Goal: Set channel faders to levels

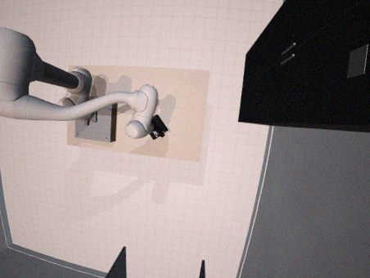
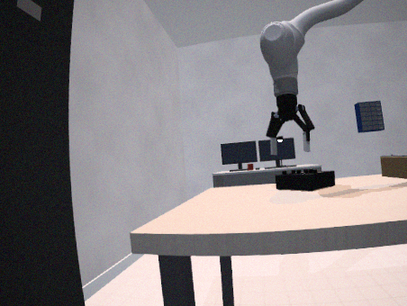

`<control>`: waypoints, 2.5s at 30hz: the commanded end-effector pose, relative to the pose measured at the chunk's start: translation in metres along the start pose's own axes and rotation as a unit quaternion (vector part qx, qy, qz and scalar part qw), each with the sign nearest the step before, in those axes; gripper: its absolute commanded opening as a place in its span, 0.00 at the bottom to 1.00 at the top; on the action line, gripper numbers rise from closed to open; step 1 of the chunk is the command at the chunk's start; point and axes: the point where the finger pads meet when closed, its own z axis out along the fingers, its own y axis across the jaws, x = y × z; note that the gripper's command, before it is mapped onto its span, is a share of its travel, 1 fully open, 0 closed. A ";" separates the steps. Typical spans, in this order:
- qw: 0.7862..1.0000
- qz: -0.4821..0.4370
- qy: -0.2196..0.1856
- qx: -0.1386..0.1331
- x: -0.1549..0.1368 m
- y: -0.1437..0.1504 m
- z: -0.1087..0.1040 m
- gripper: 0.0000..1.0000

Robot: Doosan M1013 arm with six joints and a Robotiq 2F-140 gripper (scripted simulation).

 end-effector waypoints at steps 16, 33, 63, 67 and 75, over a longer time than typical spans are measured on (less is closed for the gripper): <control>1.000 0.000 0.000 0.000 0.000 0.000 0.000 1.00; 1.000 -0.010 0.001 0.000 0.001 0.000 -0.002 1.00; 0.945 -0.327 0.030 -0.015 0.033 0.014 -0.049 1.00; 0.984 -0.180 0.016 -0.006 -0.009 0.010 -0.021 1.00; 1.000 -0.001 0.000 0.001 -0.046 0.009 0.003 1.00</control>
